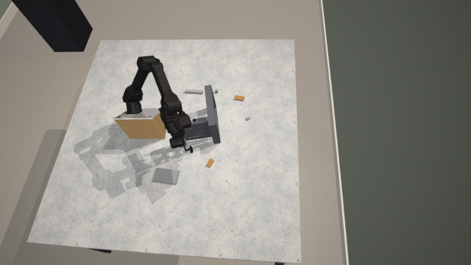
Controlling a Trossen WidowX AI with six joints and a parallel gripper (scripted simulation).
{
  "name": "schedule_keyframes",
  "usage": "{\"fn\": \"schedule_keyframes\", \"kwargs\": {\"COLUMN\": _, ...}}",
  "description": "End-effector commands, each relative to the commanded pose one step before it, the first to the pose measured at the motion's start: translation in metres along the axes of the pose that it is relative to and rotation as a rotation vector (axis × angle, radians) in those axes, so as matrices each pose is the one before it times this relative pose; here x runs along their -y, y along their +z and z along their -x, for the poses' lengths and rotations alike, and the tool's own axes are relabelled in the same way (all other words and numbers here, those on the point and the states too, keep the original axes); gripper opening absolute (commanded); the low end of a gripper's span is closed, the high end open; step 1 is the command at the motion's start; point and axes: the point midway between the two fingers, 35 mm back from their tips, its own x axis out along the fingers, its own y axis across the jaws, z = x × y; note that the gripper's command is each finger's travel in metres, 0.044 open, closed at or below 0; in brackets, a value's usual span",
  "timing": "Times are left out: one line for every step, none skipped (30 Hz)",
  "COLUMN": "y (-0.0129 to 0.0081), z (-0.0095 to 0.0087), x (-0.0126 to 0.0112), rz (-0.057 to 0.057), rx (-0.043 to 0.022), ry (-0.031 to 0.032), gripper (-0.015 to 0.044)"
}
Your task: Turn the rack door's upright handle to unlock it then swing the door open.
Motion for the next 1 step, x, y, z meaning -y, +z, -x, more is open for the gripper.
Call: {"fn": "schedule_keyframes", "kwargs": {"y": 0.00117, "z": 0.00813, "x": 0.00155, "rz": 0.0079, "rx": -0.00020, "ry": -0.00911, "gripper": 0.0286}}
